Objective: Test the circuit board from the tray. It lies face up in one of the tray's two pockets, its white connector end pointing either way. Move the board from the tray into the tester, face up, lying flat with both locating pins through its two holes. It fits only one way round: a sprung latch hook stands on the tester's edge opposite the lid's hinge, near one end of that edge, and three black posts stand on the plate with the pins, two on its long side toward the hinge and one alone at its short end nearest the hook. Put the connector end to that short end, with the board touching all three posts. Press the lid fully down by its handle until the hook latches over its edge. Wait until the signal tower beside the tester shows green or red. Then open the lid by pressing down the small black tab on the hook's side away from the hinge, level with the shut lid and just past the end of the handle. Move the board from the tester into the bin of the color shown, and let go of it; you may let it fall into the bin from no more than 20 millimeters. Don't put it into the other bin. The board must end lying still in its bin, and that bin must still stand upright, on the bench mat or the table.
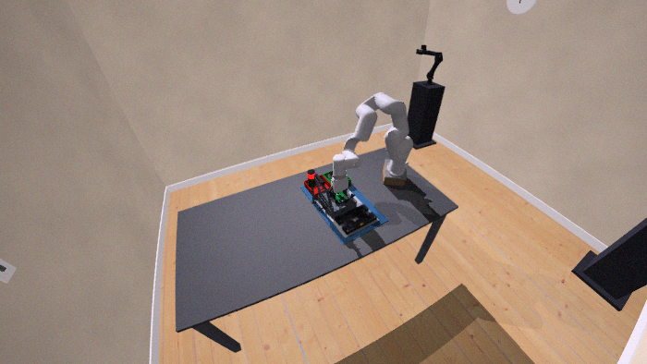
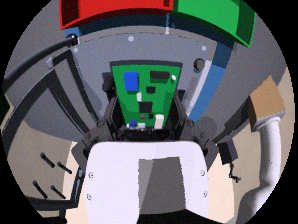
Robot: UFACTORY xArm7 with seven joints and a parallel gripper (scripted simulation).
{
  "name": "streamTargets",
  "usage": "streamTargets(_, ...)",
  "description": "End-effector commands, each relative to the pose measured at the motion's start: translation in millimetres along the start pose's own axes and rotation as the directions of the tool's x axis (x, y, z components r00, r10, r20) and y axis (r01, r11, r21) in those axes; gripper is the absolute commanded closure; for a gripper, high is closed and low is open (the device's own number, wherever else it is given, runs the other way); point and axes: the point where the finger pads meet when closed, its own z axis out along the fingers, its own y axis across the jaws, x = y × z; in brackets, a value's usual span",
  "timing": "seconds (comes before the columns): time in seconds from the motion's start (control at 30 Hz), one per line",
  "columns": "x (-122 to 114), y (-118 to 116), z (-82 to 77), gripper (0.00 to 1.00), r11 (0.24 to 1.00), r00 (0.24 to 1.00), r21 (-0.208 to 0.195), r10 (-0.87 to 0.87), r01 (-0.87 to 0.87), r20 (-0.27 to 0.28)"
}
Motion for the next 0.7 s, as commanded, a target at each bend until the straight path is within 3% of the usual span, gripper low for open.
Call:
streamTargets(0.0, 0.6, -1.2, -0.7, 0.21, 1.0, 1.0, 0.003, 0.0, 0.0, -0.001)
streamTargets(0.67, 0.6, -1.2, -2.7, 0.21, 1.0, 1.0, 0.003, 0.0, 0.0, -0.001)
